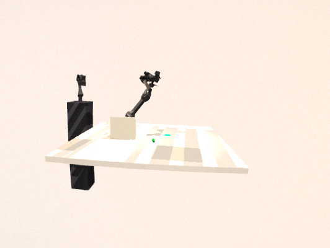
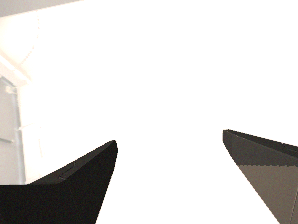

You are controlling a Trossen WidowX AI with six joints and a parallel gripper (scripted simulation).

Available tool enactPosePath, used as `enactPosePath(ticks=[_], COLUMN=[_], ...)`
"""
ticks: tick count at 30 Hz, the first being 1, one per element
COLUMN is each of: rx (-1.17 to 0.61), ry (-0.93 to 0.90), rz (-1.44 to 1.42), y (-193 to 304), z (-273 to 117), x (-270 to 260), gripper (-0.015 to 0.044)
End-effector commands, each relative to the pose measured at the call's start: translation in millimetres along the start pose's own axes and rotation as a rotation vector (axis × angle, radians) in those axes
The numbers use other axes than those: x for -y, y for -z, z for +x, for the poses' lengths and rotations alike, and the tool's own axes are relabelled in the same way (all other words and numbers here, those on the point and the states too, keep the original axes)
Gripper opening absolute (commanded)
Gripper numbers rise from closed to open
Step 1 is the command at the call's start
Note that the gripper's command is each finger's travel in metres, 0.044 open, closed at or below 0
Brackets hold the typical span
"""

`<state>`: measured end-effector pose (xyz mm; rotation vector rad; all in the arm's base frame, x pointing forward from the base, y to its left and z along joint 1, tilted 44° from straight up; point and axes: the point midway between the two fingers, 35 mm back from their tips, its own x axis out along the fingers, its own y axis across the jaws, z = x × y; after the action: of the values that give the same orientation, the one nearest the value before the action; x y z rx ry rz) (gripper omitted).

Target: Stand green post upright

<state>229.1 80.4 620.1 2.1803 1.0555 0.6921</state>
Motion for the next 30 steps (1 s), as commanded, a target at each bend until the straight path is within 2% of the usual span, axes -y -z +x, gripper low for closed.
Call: enactPosePath(ticks=[1,6,7,19,30], rx=[0.002,0.052,0.063,0.184,0.268], ry=[-0.006,-0.146,-0.177,-0.492,-0.658], rz=[-0.005,-0.134,-0.165,-0.573,-1.009], y=[1,25,31,114,183], z=[-1,-24,-29,-63,-41], x=[-1,-14,-16,-12,33], gripper=[0.0374,0.0243,0.0233,0.0233,0.0233])
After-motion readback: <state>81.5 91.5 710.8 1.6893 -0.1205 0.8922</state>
